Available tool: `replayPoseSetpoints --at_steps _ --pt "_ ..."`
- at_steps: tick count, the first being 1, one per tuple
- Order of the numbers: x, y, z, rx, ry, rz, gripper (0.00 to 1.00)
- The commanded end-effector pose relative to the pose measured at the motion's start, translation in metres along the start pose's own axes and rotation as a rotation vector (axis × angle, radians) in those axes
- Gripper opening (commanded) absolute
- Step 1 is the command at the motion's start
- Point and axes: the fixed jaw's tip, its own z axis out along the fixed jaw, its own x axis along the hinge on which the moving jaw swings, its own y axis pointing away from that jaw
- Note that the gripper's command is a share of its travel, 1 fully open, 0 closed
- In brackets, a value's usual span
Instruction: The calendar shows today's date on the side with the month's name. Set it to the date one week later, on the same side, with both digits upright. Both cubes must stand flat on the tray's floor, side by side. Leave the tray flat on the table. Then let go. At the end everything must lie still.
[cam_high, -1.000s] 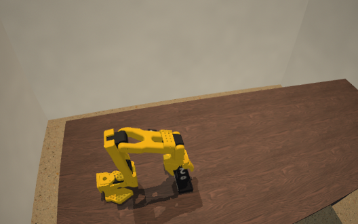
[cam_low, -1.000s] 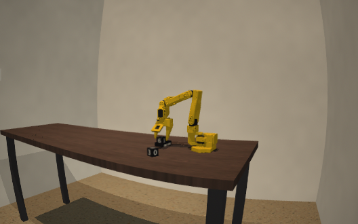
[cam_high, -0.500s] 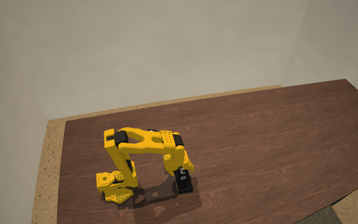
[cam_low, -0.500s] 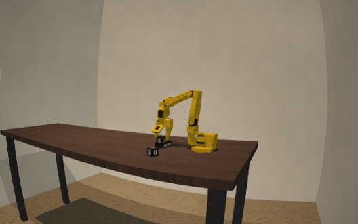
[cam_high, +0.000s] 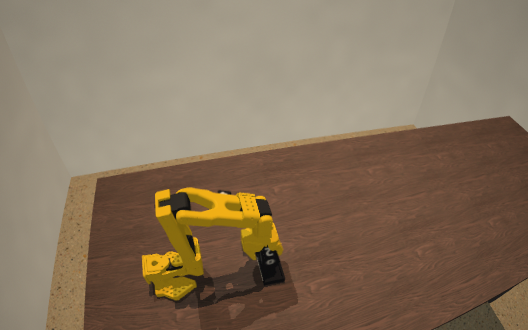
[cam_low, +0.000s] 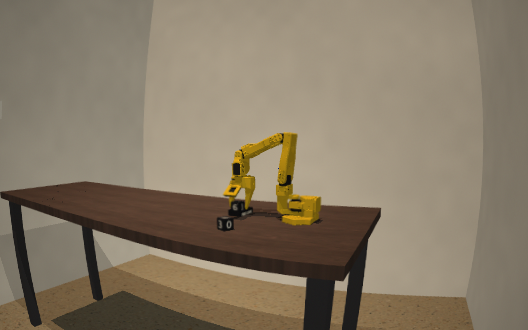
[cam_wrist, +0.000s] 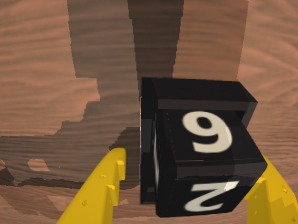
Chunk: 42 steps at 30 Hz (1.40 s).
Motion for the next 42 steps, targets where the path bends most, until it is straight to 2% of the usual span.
replayPoseSetpoints --at_steps 1,12,33,42 --pt "0.0013 -0.0072 -0.0039 0.035 -0.002 0.019 0.29" --pt "0.0013 -0.0115 -0.0039 0.035 -0.002 0.019 0.21" --pt "0.0013 -0.0136 -0.0039 0.035 -0.002 0.019 0.17" --pt "0.0013 -0.0136 -0.0039 0.035 -0.002 0.019 0.02"
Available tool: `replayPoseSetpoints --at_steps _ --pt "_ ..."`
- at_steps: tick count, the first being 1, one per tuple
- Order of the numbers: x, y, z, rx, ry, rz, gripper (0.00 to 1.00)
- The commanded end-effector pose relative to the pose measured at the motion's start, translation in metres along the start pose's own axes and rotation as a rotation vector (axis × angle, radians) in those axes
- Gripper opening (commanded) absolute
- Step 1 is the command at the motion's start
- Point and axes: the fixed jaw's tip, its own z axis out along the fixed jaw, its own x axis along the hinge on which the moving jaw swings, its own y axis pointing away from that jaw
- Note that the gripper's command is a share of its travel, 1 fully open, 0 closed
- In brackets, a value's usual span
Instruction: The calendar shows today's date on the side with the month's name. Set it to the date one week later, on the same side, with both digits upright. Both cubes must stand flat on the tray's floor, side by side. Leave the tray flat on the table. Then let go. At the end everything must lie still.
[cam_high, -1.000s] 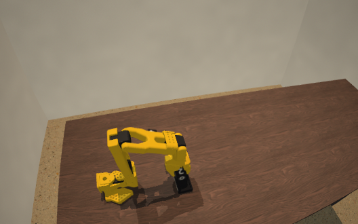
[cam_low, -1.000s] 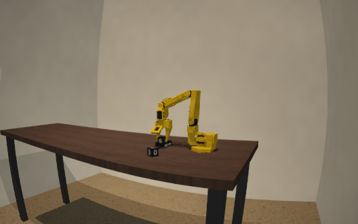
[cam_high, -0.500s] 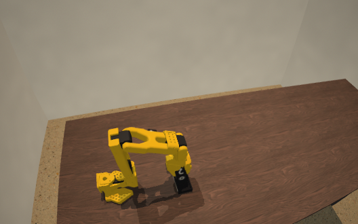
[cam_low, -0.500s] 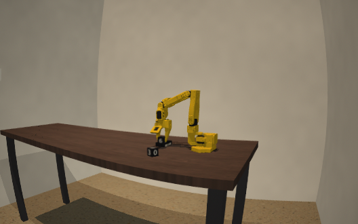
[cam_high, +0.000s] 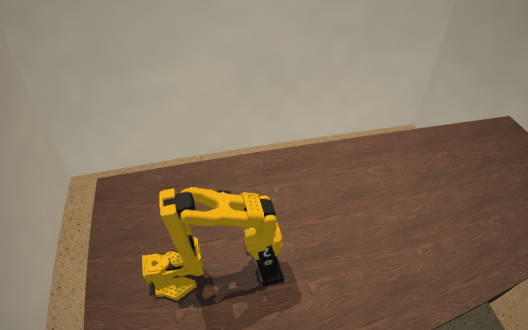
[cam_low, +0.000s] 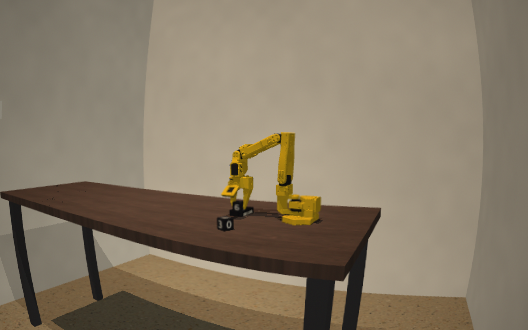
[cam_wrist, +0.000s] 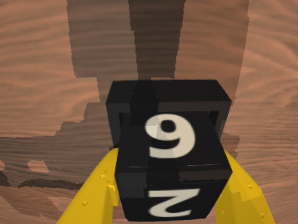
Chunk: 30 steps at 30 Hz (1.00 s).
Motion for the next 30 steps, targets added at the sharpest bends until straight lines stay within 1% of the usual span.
replayPoseSetpoints --at_steps 1,9,13,17,21,23,30 --pt "0.001 -0.007 -0.005 0.036 -0.002 0.018 0.01" --pt "0.001 -0.007 -0.005 0.036 -0.002 0.018 0.0" --pt "0.001 -0.007 -0.009 0.036 -0.002 0.018 0.0" --pt "0.001 -0.007 -0.018 0.036 -0.002 0.018 0.0" --pt "0.002 -0.006 -0.03 0.036 -0.002 0.018 0.0" --pt "0.002 -0.006 -0.03 0.036 -0.002 0.018 0.0" --pt "0.002 -0.003 -0.049 0.036 -0.002 0.018 0.0"
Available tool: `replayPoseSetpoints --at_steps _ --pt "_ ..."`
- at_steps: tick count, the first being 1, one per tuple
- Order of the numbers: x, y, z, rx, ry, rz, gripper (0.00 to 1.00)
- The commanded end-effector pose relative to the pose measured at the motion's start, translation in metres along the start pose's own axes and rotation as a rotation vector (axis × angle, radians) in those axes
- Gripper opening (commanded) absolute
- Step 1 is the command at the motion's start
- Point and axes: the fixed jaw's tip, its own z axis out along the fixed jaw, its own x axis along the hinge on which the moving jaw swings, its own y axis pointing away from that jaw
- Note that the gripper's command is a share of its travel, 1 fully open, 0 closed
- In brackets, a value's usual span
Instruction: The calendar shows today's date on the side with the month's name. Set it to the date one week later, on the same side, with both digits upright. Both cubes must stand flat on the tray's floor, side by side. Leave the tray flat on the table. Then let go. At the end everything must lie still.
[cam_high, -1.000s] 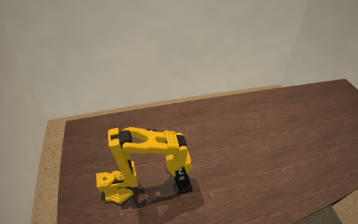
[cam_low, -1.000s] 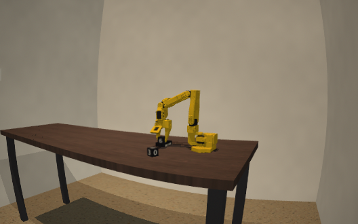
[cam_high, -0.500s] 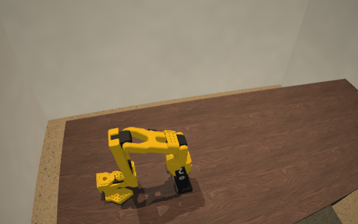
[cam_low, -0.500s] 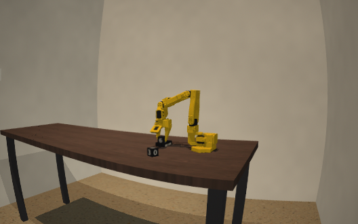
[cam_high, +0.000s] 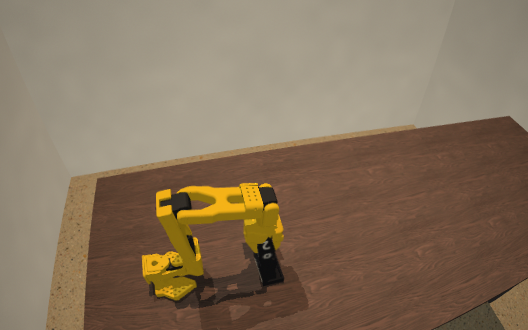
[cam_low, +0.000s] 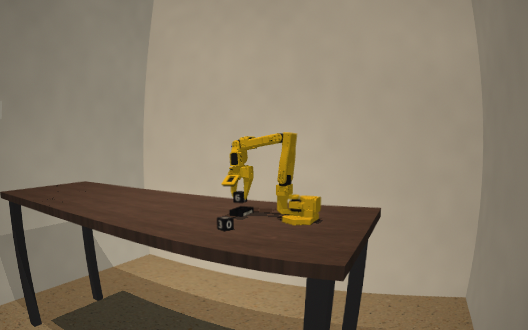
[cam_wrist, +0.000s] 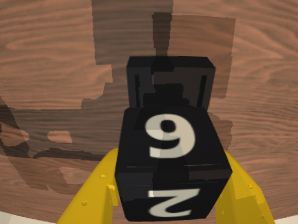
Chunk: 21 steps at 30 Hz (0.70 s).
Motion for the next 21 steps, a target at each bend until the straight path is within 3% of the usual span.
replayPoseSetpoints --at_steps 1,14,21 --pt "0.001 -0.006 -0.02 0.07 -0.003 0.017 0.0" --pt "0.002 -0.004 -0.024 0.07 -0.003 0.023 0.0" --pt "0.017 -0.006 -0.023 0.07 -0.005 0.109 0.0"
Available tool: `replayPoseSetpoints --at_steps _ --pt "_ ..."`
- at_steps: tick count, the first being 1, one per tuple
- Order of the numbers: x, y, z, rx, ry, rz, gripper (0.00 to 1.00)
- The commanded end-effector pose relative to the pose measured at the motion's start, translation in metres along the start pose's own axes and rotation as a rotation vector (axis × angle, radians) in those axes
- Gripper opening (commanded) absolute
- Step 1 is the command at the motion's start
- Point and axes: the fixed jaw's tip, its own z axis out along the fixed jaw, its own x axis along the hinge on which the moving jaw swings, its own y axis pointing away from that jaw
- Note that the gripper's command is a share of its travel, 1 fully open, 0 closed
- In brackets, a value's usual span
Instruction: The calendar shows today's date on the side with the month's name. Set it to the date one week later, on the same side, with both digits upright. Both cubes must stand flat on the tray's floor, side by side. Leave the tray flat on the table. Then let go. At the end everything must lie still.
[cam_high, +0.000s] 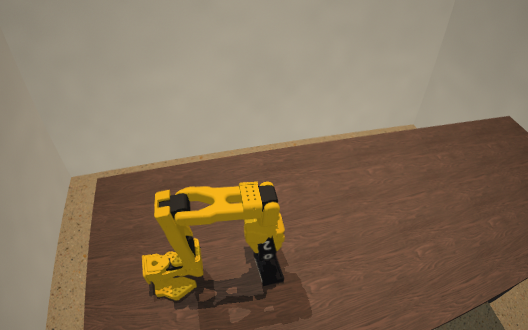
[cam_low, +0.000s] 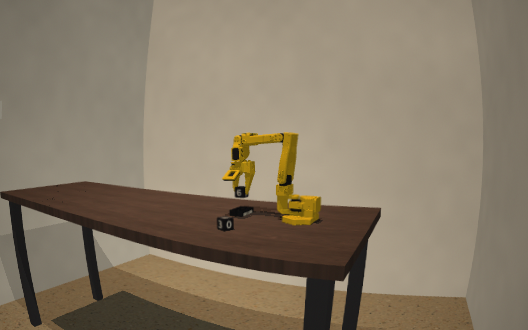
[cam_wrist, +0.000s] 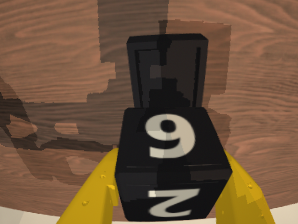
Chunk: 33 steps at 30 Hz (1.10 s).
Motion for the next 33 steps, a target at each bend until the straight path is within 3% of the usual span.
replayPoseSetpoints --at_steps 1,4,6,13,21,33 --pt "0.012 -0.008 -0.008 0.064 -0.004 0.08 0.0" --pt "0.027 -0.01 -0.006 0.063 -0.005 0.163 0.0" --pt "0.027 -0.01 -0.006 0.063 -0.005 0.163 0.0" --pt "0.072 -0.005 -0.001 0.062 -0.009 0.415 0.0" --pt "0.122 0.015 0.007 0.06 -0.013 0.707 0.0" --pt "0.151 0.036 0.012 0.059 -0.016 0.893 0.0"
